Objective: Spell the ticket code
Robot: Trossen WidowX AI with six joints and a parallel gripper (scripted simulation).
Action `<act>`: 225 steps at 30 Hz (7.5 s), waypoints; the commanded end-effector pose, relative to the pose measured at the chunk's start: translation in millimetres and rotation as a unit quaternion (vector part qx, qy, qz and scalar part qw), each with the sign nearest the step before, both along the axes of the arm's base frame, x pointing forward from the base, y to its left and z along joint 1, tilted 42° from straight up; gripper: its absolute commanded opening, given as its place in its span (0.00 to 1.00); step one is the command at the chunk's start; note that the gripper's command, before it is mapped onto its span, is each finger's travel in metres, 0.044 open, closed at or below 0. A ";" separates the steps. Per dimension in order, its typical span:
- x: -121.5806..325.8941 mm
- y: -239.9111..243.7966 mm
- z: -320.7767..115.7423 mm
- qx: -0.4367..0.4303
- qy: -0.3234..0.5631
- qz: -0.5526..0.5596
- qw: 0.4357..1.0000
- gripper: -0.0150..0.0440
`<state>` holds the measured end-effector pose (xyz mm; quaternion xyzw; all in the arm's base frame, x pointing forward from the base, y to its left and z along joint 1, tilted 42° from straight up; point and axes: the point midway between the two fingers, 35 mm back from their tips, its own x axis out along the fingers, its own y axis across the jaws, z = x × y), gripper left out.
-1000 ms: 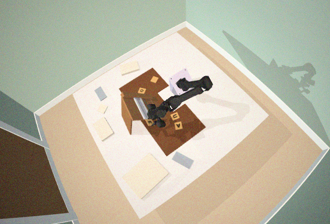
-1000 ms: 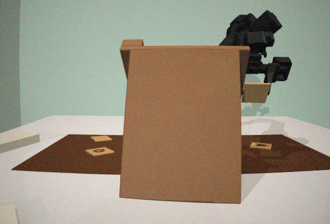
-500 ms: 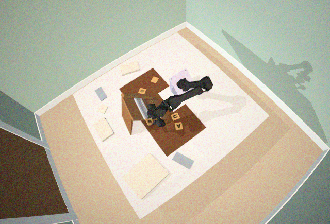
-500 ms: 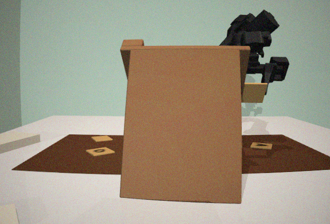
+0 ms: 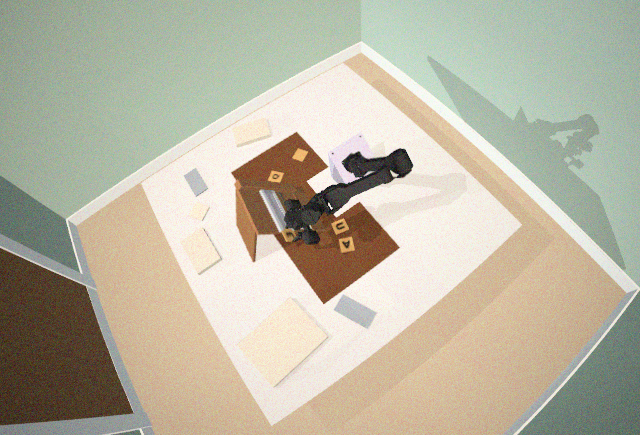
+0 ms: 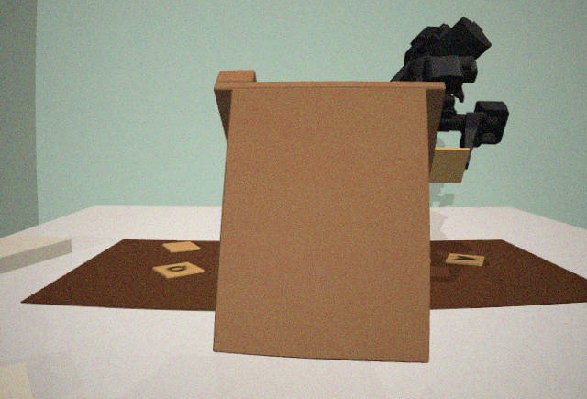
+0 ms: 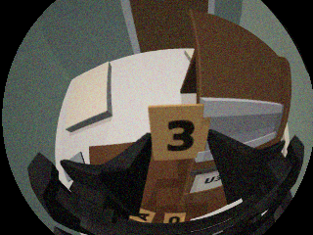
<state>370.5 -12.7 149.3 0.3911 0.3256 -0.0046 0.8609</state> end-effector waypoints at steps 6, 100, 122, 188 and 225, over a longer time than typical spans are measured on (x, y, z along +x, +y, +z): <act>-1.0 -3.8 -4.0 -0.001 0.000 0.002 1.000 0.25; -13.9 -38.8 -39.2 -0.002 0.001 0.002 1.000 0.25; -18.2 -50.2 -50.9 -0.002 0.001 0.002 1.000 0.25; -31.4 -84.7 -84.1 -0.003 0.001 0.002 1.000 0.25; -39.0 -104.6 -102.9 -0.004 0.001 0.002 1.000 0.25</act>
